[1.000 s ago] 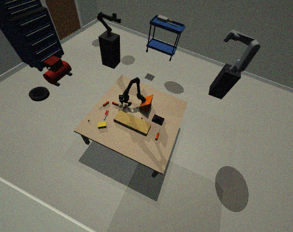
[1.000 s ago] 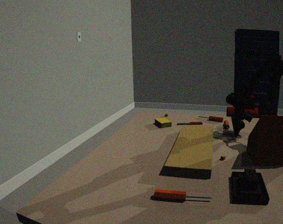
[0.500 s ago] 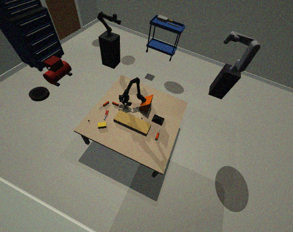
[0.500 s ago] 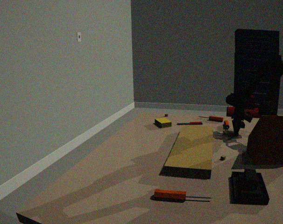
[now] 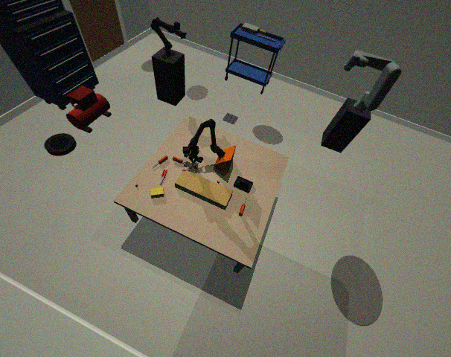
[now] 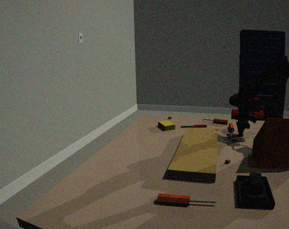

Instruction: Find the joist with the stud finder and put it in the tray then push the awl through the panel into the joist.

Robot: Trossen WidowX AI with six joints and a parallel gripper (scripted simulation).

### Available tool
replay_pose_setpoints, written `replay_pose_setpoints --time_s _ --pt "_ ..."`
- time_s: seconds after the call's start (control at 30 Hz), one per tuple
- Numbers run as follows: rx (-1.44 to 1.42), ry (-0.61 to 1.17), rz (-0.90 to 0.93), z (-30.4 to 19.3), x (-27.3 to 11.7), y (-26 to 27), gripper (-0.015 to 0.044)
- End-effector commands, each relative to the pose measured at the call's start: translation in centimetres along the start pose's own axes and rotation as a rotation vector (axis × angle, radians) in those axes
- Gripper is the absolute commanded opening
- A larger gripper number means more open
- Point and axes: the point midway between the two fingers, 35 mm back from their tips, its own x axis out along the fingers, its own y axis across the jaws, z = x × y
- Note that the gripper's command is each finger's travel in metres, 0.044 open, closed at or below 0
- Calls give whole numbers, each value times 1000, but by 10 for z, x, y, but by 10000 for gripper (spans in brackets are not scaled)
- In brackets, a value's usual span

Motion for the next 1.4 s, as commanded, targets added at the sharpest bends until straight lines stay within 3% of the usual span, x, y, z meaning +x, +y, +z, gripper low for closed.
replay_pose_setpoints --time_s 0.0,0.63,0.87,1.37 --pt "14 8 10 -7 -21 4 0" --pt "10 11 19 -3 -109 4 0" --pt "-31 32 9 -5 -109 2 0" --pt "-412 249 -8 -27 -107 -8 0"
